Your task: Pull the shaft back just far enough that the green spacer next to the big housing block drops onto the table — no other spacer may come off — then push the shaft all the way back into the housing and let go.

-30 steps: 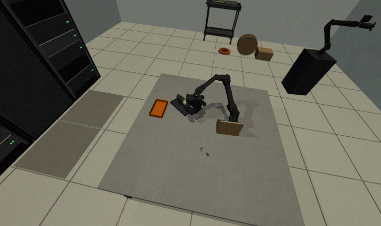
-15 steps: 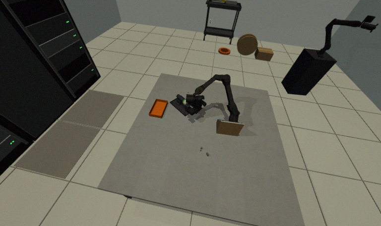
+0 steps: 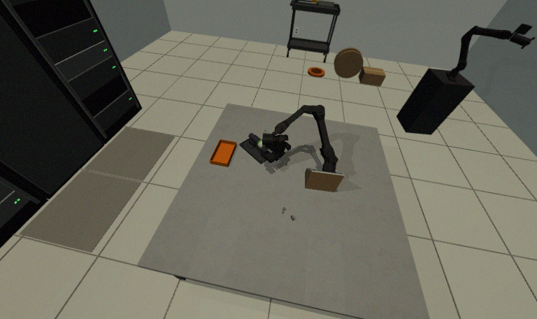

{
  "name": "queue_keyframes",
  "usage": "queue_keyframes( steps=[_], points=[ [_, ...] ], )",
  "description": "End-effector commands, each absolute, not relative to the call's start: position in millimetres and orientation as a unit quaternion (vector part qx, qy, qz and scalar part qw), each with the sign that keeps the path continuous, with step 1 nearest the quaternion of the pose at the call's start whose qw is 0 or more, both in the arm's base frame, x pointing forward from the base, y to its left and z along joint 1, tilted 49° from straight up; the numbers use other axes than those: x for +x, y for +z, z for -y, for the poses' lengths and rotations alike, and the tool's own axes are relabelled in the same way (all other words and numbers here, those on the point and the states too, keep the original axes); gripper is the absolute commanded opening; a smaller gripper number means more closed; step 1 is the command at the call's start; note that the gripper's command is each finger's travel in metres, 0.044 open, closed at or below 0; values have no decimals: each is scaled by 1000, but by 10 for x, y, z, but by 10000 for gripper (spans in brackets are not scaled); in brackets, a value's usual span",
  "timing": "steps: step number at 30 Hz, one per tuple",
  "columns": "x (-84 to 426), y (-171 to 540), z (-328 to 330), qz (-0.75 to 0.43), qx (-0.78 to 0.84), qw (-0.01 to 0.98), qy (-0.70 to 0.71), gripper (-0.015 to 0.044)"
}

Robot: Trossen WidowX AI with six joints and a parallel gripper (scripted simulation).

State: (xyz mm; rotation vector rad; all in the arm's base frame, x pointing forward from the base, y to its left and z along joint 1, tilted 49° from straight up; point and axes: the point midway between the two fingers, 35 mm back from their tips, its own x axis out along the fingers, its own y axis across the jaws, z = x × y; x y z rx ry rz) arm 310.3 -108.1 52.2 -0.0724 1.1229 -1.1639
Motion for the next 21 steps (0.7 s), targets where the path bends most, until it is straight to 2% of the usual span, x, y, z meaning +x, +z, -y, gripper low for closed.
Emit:
queue_keyframes(
  steps=[1,21],
  points=[
    [3094,515,1075,-503,-31,689,-520,0],
    [3079,504,1065,-503,-31,689,-520,0]
  ],
)
